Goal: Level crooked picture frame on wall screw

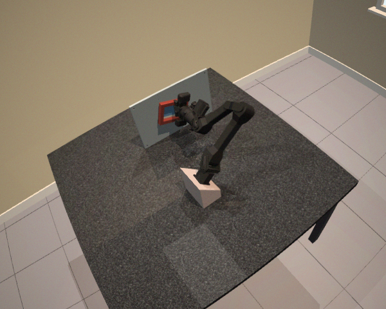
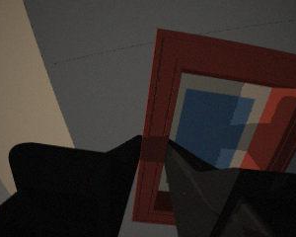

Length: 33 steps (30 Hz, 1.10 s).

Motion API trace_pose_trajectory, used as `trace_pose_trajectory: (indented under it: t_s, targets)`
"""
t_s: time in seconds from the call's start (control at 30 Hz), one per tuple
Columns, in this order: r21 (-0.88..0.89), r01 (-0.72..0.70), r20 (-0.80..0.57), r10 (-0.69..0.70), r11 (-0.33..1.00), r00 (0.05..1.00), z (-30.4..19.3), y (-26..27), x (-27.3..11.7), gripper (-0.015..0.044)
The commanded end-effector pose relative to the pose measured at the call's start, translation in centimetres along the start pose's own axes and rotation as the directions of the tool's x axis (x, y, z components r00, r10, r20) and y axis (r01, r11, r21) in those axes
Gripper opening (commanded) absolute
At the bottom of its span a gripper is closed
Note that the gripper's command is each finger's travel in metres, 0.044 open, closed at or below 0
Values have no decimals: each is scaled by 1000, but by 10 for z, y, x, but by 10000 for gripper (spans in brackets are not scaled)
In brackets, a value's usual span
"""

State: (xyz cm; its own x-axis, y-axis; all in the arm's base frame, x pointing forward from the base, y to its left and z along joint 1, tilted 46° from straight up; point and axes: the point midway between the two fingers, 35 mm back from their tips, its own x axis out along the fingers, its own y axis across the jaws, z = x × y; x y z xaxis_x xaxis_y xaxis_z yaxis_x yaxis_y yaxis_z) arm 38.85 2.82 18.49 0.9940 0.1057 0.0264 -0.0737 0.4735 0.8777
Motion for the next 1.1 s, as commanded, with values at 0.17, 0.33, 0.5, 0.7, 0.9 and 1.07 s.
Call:
trace_pose_trajectory:
  t_s: [0.17, 0.33, 0.5, 0.7, 0.9, 1.07]
  targets:
    - [0, 0, 1, 0, 1000, 1000, 0, 0, 0, 0]
    - [-16, 0, 0, 0, 1000, 1000, 0, -1, 0, 0]
    - [-44, 0, 0, 0, 999, 1000, 0, -1, 0, 0]
    - [-73, 0, 0, 0, 997, 1000, 0, -1, 0, 0]
    - [-105, 0, 0, 0, 995, 1000, 0, -1, 0, 0]
    - [-136, 0, 1, 0, 991, 1000, 0, -1, 0, 0]
